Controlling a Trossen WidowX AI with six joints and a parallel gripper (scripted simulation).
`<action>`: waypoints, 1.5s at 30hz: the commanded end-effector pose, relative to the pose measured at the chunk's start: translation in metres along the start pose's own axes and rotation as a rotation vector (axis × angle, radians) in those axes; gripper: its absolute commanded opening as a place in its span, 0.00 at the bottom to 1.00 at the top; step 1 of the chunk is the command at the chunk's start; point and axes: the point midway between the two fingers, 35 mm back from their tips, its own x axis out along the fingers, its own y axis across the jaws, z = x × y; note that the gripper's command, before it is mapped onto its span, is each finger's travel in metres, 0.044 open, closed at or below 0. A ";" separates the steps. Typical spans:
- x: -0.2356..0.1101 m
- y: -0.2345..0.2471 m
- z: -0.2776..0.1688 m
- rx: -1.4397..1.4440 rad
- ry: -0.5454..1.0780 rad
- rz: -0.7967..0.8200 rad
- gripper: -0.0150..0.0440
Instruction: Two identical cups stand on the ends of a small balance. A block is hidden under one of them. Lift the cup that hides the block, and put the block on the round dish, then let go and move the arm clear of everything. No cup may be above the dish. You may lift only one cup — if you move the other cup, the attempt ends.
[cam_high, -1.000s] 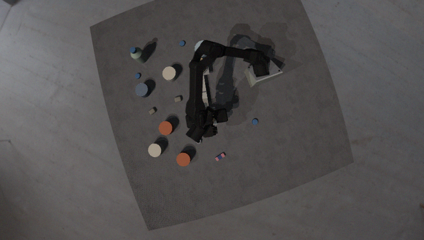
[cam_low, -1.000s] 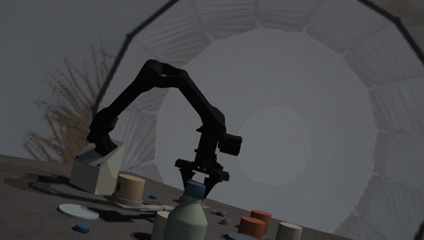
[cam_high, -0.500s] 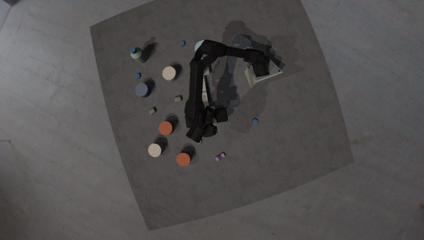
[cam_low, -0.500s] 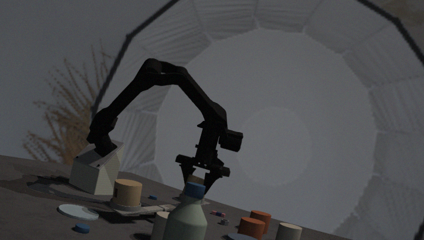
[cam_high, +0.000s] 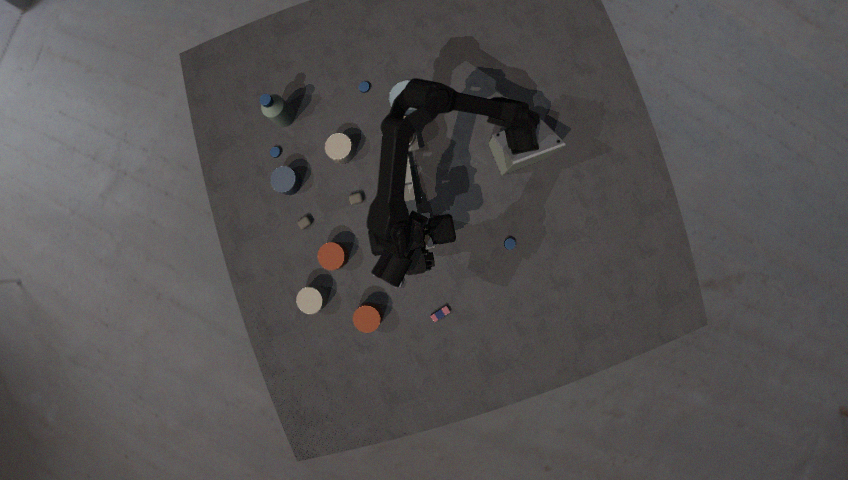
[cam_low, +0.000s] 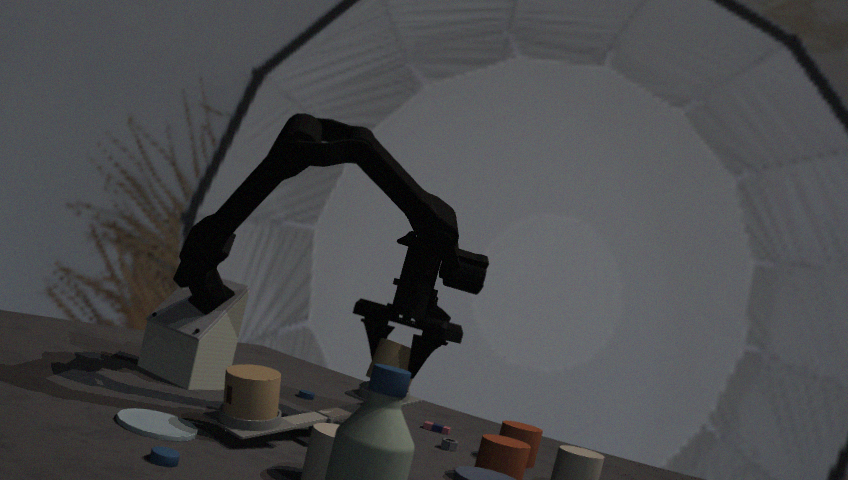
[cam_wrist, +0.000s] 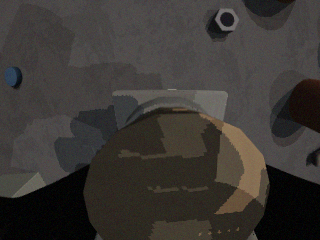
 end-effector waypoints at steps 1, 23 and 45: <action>-0.015 -0.002 0.008 0.012 -0.032 -0.014 0.25; -0.043 0.001 0.006 0.012 -0.031 -0.014 0.25; -0.058 0.005 0.001 0.004 -0.017 -0.009 0.25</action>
